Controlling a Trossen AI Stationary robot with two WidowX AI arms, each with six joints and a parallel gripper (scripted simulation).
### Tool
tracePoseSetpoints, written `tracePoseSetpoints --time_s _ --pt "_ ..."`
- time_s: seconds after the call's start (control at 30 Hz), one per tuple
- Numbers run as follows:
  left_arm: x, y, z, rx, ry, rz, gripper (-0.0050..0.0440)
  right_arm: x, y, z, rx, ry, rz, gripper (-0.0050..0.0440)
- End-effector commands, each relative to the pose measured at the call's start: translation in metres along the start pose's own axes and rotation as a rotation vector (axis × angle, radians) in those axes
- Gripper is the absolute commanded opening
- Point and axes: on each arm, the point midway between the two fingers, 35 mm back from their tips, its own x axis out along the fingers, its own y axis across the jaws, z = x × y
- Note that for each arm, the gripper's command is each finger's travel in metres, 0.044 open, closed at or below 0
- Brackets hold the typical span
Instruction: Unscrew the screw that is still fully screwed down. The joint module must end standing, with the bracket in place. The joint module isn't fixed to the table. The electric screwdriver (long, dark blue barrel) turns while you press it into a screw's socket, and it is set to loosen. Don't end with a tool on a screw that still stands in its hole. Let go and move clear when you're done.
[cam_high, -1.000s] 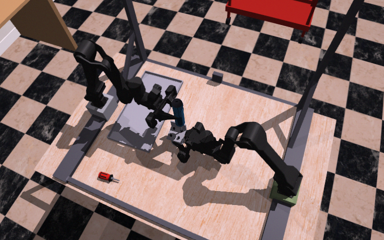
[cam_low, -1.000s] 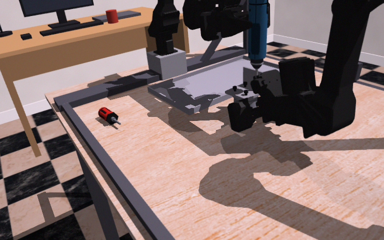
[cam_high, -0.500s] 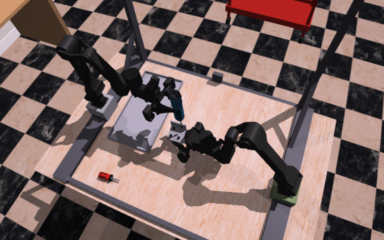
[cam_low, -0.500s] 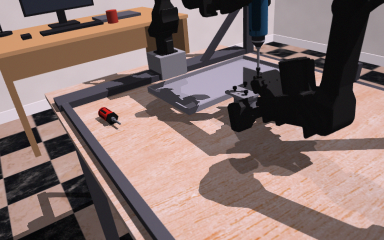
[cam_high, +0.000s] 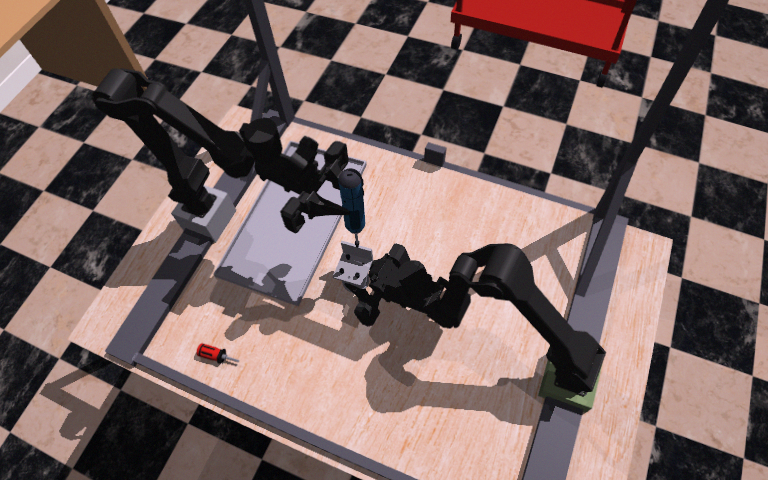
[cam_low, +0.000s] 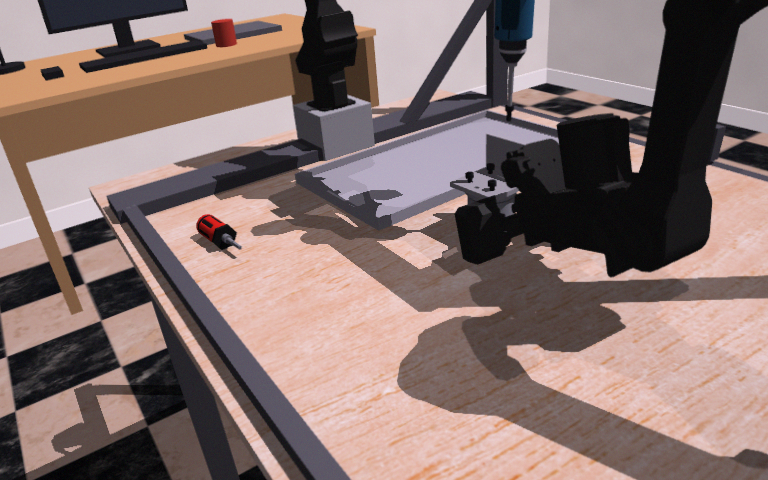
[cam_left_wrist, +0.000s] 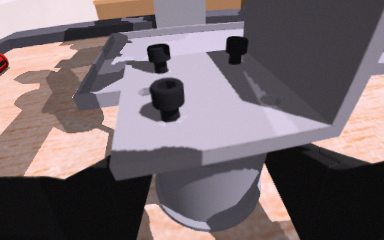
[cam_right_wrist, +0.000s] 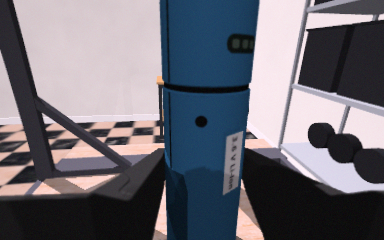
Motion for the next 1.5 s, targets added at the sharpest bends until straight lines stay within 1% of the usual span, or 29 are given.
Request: tracePoseSetpoints --time_s 0.0,0.37,0.5,0.63,0.83,0.87,1.13,1.23,1.3,1.43,1.47 --pt "0.0 0.0 0.012 0.001 -0.028 0.0 0.0244 -0.001 0.0 0.036 0.015 -0.082 0.0 0.0163" --pt "0.0 0.0 0.012 0.001 -0.028 0.0 0.0244 -0.001 0.0 0.037 0.015 -0.084 0.0 0.0163" --pt "0.0 0.0 0.012 0.001 -0.028 0.0 0.034 -0.001 0.0 0.037 0.015 -0.084 0.0 0.0163" --pt "0.0 0.0 0.012 0.001 -0.028 0.0 0.0436 -0.003 -0.001 0.042 0.015 -0.082 0.0 0.0163" --pt "0.0 0.0 0.012 0.001 -0.028 0.0 0.044 -0.004 -0.001 0.05 0.015 -0.082 0.0 0.0163" --pt "-0.004 0.0 0.016 0.001 -0.036 0.0 0.044 -0.004 -0.001 0.052 0.015 -0.082 0.0 0.0163" --pt "-0.02 0.0 0.015 0.001 -0.035 0.0 0.044 -0.005 -0.001 0.066 0.015 -0.082 0.0 0.0163" --pt "-0.031 0.0 0.015 0.001 -0.034 0.0 0.044 -0.005 -0.001 0.067 0.015 -0.082 0.0 0.0163" --pt "-0.031 0.0 0.015 0.001 -0.034 0.0 0.044 -0.005 -0.001 0.067 0.015 -0.082 0.0 0.0163" --pt "-0.056 0.0 0.013 0.001 -0.032 0.0 0.044 -0.002 -0.001 0.064 0.014 -0.077 0.0 0.0163" --pt "-0.056 0.0 0.013 0.001 -0.032 0.0 0.044 -0.001 -0.001 0.064 0.014 -0.077 0.0 0.0163"
